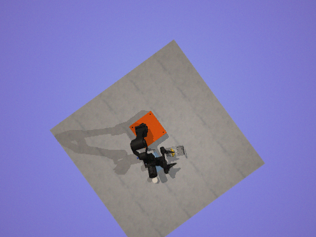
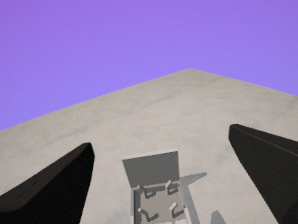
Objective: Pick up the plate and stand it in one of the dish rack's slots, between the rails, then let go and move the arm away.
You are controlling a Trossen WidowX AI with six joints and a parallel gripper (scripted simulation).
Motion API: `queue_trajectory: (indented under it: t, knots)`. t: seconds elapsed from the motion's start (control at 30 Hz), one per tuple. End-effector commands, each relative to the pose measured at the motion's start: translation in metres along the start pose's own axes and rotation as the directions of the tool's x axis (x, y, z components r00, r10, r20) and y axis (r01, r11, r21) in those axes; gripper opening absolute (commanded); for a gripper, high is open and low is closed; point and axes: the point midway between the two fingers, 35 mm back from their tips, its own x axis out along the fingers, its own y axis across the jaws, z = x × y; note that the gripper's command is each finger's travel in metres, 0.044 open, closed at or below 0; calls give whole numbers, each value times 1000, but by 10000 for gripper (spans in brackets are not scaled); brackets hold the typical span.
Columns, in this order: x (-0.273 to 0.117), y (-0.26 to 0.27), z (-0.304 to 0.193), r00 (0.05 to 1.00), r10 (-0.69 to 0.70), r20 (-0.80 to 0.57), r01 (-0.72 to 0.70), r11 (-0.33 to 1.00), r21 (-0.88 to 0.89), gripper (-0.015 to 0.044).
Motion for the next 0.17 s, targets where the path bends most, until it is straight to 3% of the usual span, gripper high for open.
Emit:
queue_trajectory:
  t: [0.0,0.13]
  knots:
    - [1,-12,4,998,-40,-49,42,998,49,400]
    - [1,-25,3,986,-93,-136,112,984,135,400]
